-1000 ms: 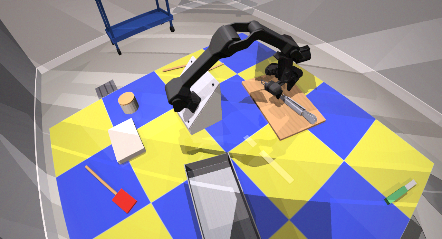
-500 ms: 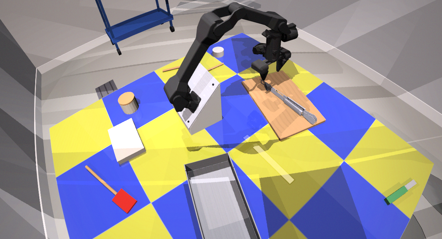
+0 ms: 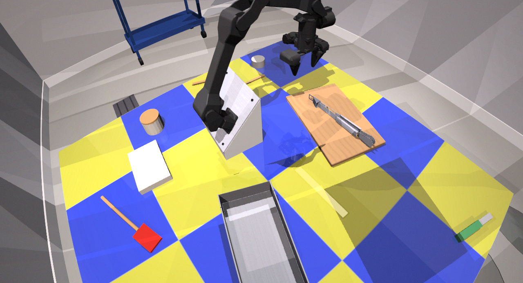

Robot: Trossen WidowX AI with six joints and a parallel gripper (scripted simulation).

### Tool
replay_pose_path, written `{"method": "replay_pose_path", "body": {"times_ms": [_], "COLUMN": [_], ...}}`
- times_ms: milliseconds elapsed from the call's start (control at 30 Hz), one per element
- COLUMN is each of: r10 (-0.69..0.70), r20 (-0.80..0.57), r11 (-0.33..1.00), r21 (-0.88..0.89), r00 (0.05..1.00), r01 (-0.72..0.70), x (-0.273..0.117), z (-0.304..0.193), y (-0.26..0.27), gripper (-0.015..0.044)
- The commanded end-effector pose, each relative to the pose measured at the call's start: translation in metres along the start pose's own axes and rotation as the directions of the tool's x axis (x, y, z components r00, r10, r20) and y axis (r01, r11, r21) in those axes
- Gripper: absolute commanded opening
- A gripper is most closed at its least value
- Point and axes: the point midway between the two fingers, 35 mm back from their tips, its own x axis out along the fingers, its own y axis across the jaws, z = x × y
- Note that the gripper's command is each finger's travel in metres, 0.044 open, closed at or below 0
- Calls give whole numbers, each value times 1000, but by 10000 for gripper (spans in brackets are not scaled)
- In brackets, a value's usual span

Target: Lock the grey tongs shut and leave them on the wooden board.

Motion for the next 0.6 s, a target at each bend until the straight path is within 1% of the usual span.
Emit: {"method": "replay_pose_path", "body": {"times_ms": [0, 100, 567], "r10": [-19, -21, -21], "r20": [-3, -7, -7], "r11": [1000, 1000, 1000], "r21": [-4, -7, -7], "r00": [1000, 1000, 1000], "r01": [19, 21, 21], "x": [-30, -42, -42], "z": [1, 1, 1], "y": [0, 2, 2], "gripper": [440, 440, 440]}}
